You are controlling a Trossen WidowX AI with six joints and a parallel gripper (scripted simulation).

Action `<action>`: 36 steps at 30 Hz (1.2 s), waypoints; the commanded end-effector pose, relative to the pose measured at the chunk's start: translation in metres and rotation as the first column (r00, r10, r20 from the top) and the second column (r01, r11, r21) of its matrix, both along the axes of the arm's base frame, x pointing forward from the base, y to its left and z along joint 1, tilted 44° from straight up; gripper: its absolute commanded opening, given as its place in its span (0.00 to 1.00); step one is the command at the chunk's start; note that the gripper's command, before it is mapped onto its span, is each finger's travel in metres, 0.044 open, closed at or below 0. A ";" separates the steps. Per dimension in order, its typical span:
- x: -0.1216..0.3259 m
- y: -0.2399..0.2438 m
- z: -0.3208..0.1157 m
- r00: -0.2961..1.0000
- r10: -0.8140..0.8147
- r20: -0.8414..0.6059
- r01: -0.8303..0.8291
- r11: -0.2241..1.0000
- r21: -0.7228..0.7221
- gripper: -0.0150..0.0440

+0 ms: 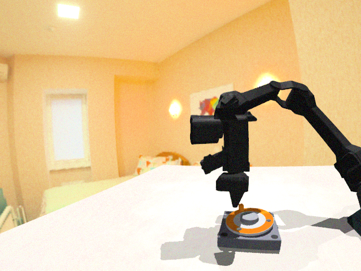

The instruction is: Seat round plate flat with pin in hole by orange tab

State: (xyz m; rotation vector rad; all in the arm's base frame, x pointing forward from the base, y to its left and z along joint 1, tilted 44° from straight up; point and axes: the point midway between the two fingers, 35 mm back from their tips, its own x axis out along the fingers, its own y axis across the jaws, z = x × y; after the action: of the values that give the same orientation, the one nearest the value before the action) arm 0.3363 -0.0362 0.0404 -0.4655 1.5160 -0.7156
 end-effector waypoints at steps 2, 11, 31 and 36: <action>-0.007 -0.005 0.003 1.000 0.000 -0.009 0.000 1.000 -0.005 0.25; -0.014 -0.006 0.006 1.000 0.000 -0.009 0.000 1.000 -0.005 0.25; -0.017 0.012 0.026 1.000 0.000 -0.010 0.000 1.000 -0.003 0.25; -0.014 0.022 0.037 1.000 0.000 -0.010 0.000 1.000 -0.003 0.25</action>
State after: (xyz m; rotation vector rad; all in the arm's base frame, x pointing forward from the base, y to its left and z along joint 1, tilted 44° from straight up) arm 0.3216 -0.0195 0.0721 -0.4792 1.5199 -0.7140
